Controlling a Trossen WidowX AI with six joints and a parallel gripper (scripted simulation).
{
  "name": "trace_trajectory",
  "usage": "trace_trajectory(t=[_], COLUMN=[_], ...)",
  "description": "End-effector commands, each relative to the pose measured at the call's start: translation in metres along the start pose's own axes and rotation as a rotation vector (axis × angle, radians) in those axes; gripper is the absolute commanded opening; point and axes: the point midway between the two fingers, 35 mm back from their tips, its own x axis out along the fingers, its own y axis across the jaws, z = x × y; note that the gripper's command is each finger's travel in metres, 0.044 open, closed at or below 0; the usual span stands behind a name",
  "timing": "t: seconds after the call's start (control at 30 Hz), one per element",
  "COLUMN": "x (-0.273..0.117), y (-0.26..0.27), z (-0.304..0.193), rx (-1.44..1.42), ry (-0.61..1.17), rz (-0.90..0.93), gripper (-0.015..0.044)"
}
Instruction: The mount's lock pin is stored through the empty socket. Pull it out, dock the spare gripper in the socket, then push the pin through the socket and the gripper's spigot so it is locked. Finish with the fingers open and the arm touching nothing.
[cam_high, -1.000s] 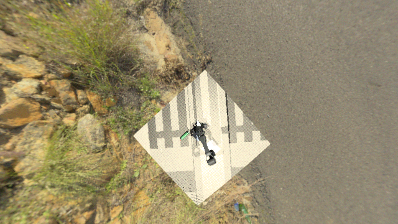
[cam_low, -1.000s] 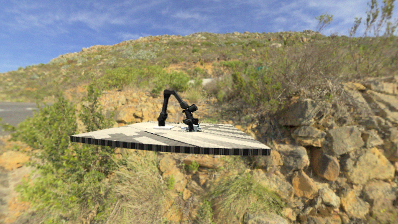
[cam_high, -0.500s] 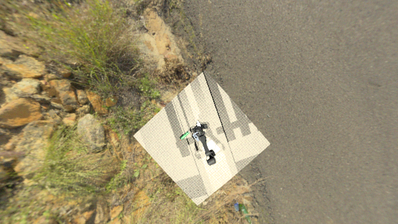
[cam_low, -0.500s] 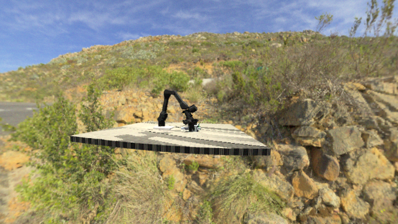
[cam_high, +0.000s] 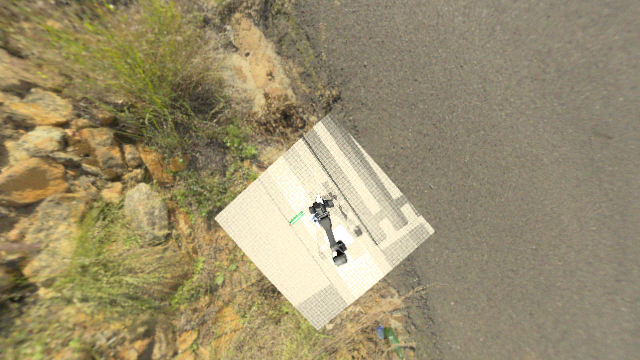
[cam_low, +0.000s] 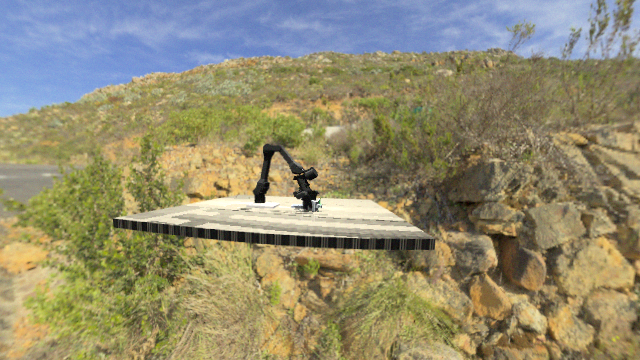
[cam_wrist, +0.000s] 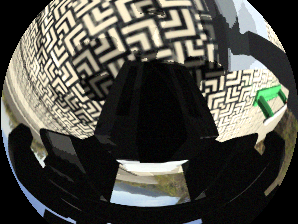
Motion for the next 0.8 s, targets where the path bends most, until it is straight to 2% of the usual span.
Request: trace_trajectory(t=[0.0,0.57,0.77], x=[-0.018,-0.092,-0.099], y=[-0.001,0.0,0.0], z=[-0.019,-0.053,-0.055], rx=[0.003,0.003,0.003], ry=[0.038,0.037,0.037], rz=[-0.002,-0.002,-0.002], gripper=[0.0,0.0,0.0])
